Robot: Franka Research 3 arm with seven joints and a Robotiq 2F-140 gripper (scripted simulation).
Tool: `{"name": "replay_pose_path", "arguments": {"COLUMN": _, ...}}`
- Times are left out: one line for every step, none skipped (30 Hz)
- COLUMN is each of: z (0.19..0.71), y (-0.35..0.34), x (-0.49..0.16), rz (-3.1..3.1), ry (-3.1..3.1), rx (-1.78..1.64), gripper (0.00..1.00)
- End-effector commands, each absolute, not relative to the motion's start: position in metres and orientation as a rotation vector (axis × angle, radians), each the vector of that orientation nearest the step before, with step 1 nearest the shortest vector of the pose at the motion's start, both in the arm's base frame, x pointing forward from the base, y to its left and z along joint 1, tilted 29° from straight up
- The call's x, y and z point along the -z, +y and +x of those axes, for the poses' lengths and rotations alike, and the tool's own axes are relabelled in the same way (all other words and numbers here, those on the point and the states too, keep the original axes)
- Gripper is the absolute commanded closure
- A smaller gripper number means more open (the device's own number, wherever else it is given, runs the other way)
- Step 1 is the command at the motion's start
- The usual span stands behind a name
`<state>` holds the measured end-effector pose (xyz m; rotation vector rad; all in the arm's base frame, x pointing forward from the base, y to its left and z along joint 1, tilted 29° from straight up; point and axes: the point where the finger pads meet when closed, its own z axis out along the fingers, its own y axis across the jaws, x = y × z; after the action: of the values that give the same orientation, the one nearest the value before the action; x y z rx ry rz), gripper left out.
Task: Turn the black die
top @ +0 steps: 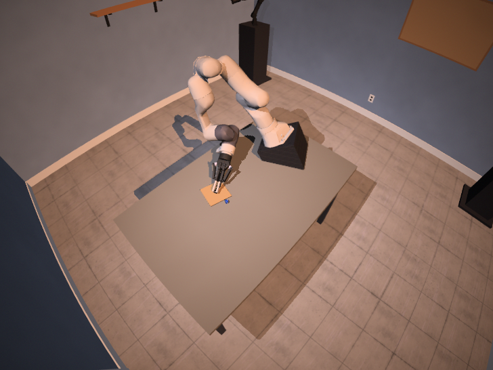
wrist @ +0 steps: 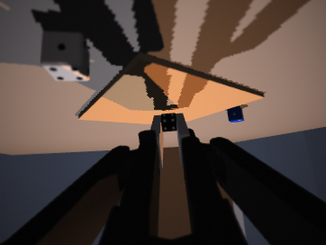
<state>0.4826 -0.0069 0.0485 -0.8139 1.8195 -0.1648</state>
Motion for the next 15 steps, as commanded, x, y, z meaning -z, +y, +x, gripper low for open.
{"name": "replay_pose_path", "arguments": {"z": 0.4837, "y": -0.0075, "x": -0.0488, "rz": -0.818, "ry": 1.815, "rx": 0.169, "gripper": 0.93}}
{"name": "replay_pose_path", "arguments": {"z": 0.4837, "y": -0.0075, "x": -0.0488, "rz": -0.818, "ry": 1.815, "rx": 0.169, "gripper": 0.93}}
{"name": "replay_pose_path", "arguments": {"z": 0.4837, "y": -0.0075, "x": -0.0488, "rz": -0.818, "ry": 1.815, "rx": 0.169, "gripper": 0.93}}
{"name": "replay_pose_path", "arguments": {"z": 0.4837, "y": -0.0075, "x": -0.0488, "rz": -0.818, "ry": 1.815, "rx": 0.169, "gripper": 0.93}}
{"name": "replay_pose_path", "arguments": {"z": 0.4837, "y": -0.0075, "x": -0.0488, "rz": -0.818, "ry": 1.815, "rx": 0.169, "gripper": 0.93}}
{"name": "replay_pose_path", "arguments": {"z": 0.4837, "y": -0.0075, "x": -0.0488, "rz": -0.818, "ry": 1.815, "rx": 0.169, "gripper": 0.93}}
{"name": "replay_pose_path", "arguments": {"z": 0.4837, "y": -0.0075, "x": -0.0488, "rz": -0.818, "ry": 1.815, "rx": 0.169, "gripper": 0.93}}
{"name": "replay_pose_path", "arguments": {"z": 0.4837, "y": -0.0075, "x": -0.0488, "rz": -0.818, "ry": 1.815, "rx": 0.169, "gripper": 0.93}}
{"name": "replay_pose_path", "arguments": {"z": 0.4837, "y": -0.0075, "x": -0.0488, "rz": -0.818, "ry": 1.815, "rx": 0.169, "gripper": 0.93}}
{"name": "replay_pose_path", "arguments": {"z": 0.4837, "y": -0.0075, "x": -0.0488, "rz": -0.818, "ry": 1.815, "rx": 0.169, "gripper": 0.93}}
{"name": "replay_pose_path", "arguments": {"z": 0.4837, "y": -0.0075, "x": -0.0488, "rz": -0.818, "ry": 1.815, "rx": 0.169, "gripper": 0.93}}
{"name": "replay_pose_path", "arguments": {"z": 0.4837, "y": -0.0075, "x": -0.0488, "rz": -0.818, "ry": 1.815, "rx": 0.169, "gripper": 0.93}}
{"name": "replay_pose_path", "arguments": {"z": 0.4837, "y": -0.0075, "x": -0.0488, "rz": -0.818, "ry": 1.815, "rx": 0.169, "gripper": 0.93}}
{"name": "replay_pose_path", "arguments": {"z": 0.4837, "y": -0.0075, "x": -0.0488, "rz": -0.818, "ry": 1.815, "rx": 0.169, "gripper": 0.93}}
{"name": "replay_pose_path", "arguments": {"z": 0.4837, "y": -0.0075, "x": -0.0488, "rz": -0.818, "ry": 1.815, "rx": 0.169, "gripper": 0.91}}
